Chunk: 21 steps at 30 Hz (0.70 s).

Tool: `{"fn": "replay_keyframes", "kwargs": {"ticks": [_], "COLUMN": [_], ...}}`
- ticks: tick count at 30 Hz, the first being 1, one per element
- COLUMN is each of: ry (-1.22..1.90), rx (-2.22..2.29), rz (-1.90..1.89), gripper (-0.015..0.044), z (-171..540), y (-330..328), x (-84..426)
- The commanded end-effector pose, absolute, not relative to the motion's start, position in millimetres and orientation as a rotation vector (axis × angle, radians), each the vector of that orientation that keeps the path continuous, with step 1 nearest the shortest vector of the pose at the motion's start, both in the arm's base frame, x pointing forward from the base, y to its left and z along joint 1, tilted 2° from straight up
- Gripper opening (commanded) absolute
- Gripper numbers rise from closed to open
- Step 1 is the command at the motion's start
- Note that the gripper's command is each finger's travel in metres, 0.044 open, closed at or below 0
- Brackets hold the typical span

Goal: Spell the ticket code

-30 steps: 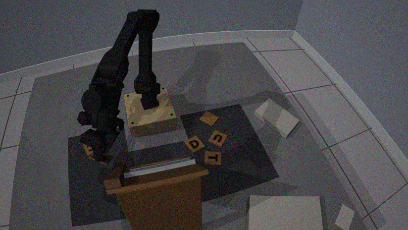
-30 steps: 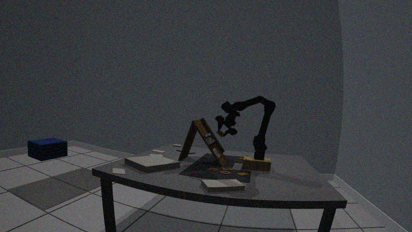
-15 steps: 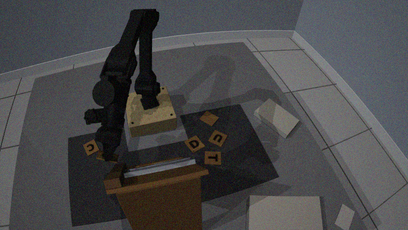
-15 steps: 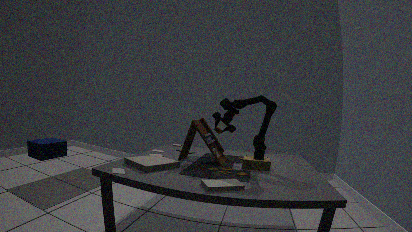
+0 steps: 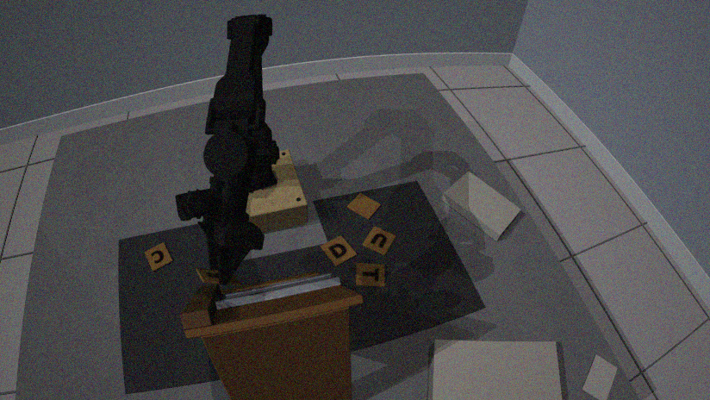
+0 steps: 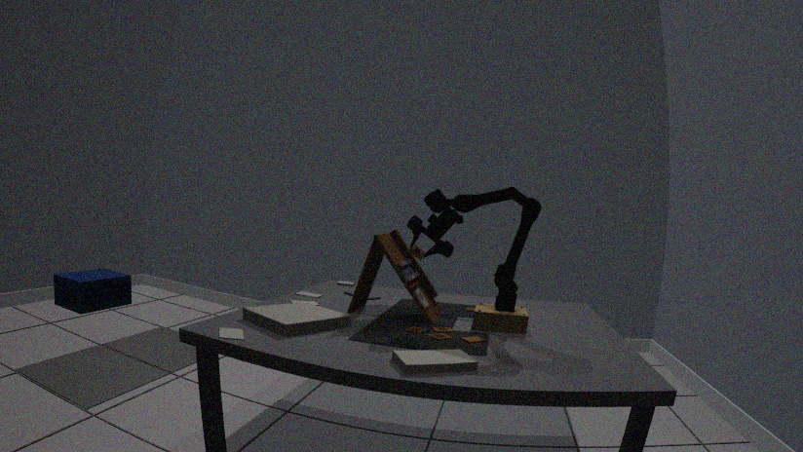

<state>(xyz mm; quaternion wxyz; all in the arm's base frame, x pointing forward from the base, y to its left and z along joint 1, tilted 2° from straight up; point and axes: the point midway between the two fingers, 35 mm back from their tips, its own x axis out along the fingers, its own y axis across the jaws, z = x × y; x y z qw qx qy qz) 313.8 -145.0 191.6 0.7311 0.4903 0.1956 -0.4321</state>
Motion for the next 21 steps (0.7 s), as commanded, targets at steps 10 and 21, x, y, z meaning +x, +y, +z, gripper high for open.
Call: {"fn": "replay_keyframes", "kwargs": {"ticks": [10, 21], "ry": [0.503, 0.549], "rx": [0.850, 0.658], "rz": [-0.772, -0.624], "gripper": [0.0000, 0.0000], "z": [191.3, 192.6], "y": [-90.2, -47.1], "x": [331.3, 338.8]}}
